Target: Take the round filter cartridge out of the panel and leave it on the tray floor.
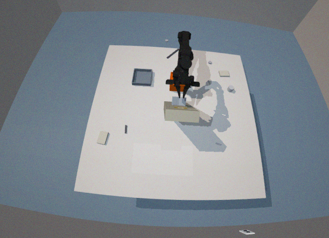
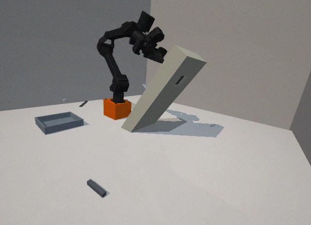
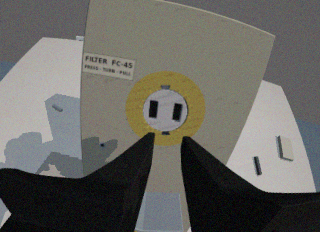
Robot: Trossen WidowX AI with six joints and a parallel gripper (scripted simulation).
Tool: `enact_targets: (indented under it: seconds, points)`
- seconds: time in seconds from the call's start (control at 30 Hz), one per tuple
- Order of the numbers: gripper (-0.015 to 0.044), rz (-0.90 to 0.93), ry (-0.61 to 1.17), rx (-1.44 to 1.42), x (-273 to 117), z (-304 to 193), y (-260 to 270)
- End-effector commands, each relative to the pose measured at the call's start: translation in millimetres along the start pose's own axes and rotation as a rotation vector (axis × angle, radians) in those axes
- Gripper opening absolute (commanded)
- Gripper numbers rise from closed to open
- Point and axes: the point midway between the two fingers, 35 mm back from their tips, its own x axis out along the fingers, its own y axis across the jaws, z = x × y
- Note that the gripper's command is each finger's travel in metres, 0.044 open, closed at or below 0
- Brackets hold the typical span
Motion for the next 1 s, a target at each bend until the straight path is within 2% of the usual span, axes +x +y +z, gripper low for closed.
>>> enact_targets:
  seconds: [0.0,0.97]
  points:
    - [0.009,0.004,0.002,-0.003,6,0,0]
    - [0.009,0.003,-0.001,-0.003,50,-1,1]
